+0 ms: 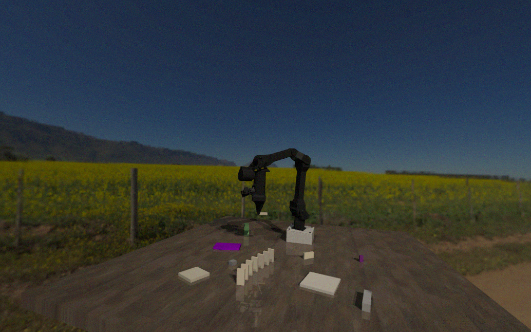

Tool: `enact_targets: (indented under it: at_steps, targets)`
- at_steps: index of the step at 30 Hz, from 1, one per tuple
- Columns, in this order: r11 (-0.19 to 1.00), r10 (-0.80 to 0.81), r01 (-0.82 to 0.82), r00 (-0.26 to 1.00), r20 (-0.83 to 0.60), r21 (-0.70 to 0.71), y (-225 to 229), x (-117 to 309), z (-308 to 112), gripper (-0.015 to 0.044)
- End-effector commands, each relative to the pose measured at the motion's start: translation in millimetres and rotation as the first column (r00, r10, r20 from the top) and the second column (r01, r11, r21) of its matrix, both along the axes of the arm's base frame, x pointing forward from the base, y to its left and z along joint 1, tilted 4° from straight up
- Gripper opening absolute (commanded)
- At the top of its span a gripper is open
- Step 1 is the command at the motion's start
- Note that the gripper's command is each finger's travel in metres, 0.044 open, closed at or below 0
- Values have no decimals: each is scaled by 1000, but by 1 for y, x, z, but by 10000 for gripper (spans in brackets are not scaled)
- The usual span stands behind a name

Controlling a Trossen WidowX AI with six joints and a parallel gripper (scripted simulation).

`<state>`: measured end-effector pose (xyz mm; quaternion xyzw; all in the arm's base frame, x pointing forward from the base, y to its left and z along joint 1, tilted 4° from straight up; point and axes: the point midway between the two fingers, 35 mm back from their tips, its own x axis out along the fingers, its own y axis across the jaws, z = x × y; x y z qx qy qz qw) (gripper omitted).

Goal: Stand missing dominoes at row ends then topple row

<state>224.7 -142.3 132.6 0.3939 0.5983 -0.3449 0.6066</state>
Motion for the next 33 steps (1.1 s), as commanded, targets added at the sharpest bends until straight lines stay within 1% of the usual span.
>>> enact_targets:
  at_steps: [1, 7, 19, 33]
  targets:
    - [998, -68, 68, 998, -7, 8, 0, -2, -1, 107]
    - [998, -61, 61, 998, -5, -7, 0, -1, -3, 107]
    - [961, 38, -31, 999, 22, -273, -8, 16, -31, 107]
    - [831, 123, -61, 989, 76, -553, -9, 34, -49, 107]
